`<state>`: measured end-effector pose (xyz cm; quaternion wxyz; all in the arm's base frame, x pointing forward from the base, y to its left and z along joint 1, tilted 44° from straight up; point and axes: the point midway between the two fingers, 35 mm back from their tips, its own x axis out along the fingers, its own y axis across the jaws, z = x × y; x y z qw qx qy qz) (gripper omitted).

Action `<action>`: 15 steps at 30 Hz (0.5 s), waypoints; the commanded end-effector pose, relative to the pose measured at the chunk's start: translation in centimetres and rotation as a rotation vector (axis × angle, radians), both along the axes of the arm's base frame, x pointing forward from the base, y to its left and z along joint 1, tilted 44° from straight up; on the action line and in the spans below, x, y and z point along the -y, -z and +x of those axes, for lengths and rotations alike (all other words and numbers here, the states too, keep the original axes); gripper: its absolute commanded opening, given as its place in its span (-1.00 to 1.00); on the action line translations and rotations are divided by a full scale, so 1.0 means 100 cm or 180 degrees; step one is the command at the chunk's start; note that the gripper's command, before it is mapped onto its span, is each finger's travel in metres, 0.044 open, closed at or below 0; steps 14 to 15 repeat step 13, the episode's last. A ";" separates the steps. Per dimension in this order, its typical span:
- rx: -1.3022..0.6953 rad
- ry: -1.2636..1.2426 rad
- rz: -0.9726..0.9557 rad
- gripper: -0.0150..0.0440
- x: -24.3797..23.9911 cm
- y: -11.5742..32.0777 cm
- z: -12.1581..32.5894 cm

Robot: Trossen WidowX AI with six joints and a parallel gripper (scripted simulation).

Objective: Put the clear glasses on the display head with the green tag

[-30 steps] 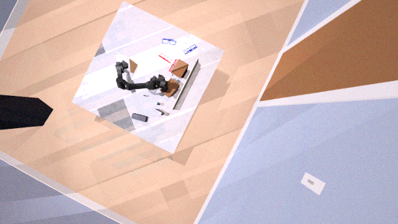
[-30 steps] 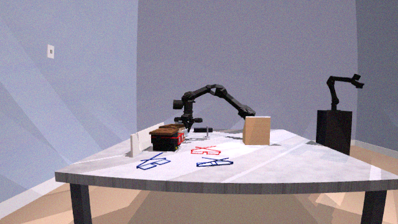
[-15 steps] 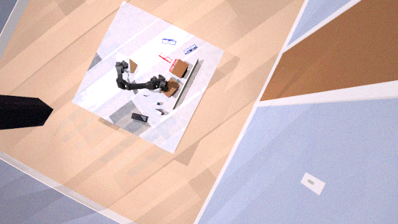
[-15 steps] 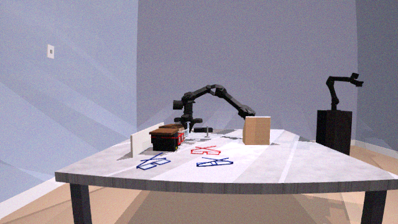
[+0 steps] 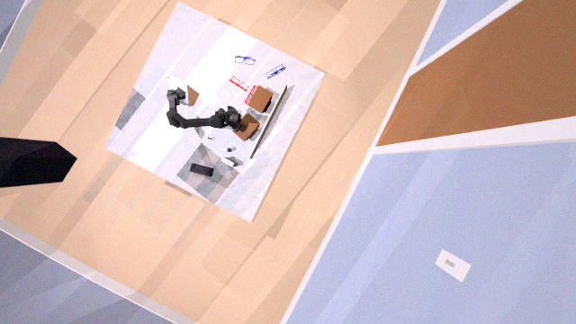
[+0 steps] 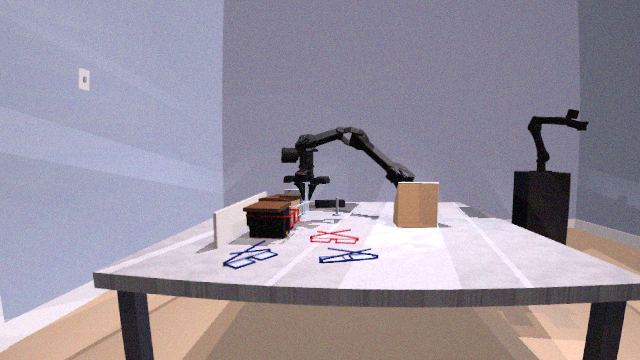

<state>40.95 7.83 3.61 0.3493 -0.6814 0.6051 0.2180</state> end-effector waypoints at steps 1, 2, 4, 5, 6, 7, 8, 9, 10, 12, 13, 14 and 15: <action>-0.0012 0.0000 0.0007 -0.13 -0.003 0.000 -0.016; -0.0013 0.0001 0.0007 -0.13 -0.004 0.001 -0.023; -0.0015 0.0001 0.0006 -0.13 -0.005 0.002 -0.033; -0.0016 0.0001 0.0006 -0.13 -0.005 0.002 -0.035; -0.0016 0.0001 0.0006 -0.13 -0.005 0.002 -0.035; -0.0016 0.0001 0.0006 -0.13 -0.005 0.002 -0.035; -0.0016 0.0001 0.0007 -0.13 -0.005 0.001 -0.036; -0.0017 0.0001 0.0007 -0.13 -0.007 0.001 -0.040; -0.0018 0.0000 0.0008 -0.13 -0.008 0.000 -0.044; -0.0020 0.0001 0.0008 -0.13 -0.011 -0.001 -0.054; -0.0020 0.0001 0.0008 -0.13 -0.011 -0.001 -0.056; -0.0020 0.0001 0.0008 -0.13 -0.011 -0.001 -0.056; -0.0020 0.0001 0.0008 -0.13 -0.011 -0.001 -0.056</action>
